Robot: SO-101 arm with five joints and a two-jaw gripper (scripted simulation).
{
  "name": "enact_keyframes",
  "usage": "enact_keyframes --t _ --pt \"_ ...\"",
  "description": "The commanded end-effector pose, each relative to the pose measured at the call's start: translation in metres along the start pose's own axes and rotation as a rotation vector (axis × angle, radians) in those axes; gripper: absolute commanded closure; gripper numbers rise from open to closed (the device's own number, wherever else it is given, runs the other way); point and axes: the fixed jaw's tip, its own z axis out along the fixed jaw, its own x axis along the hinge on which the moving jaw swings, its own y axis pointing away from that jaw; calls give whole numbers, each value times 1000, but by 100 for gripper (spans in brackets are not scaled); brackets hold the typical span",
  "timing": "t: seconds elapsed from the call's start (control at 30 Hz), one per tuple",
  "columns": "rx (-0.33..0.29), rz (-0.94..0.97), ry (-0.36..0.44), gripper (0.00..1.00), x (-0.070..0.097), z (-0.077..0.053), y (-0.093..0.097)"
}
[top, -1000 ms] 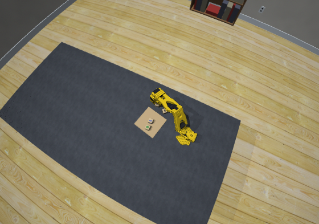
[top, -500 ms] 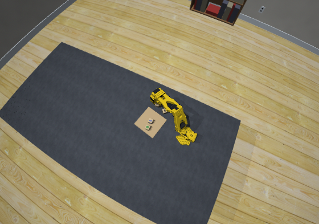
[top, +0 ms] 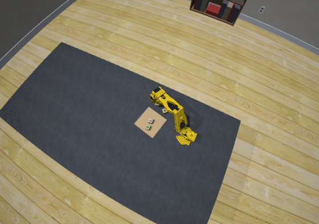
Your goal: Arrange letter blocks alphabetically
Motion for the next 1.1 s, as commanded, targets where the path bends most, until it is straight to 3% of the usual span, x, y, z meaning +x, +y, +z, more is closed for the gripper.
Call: enact_keyframes --t 0.0,0.4,1.07 --pt "-93 0 -71 100 -9 -33 10" --pt "-97 0 -75 100 -6 -57 6" --pt "-98 -39 -78 100 -5 -58 6"
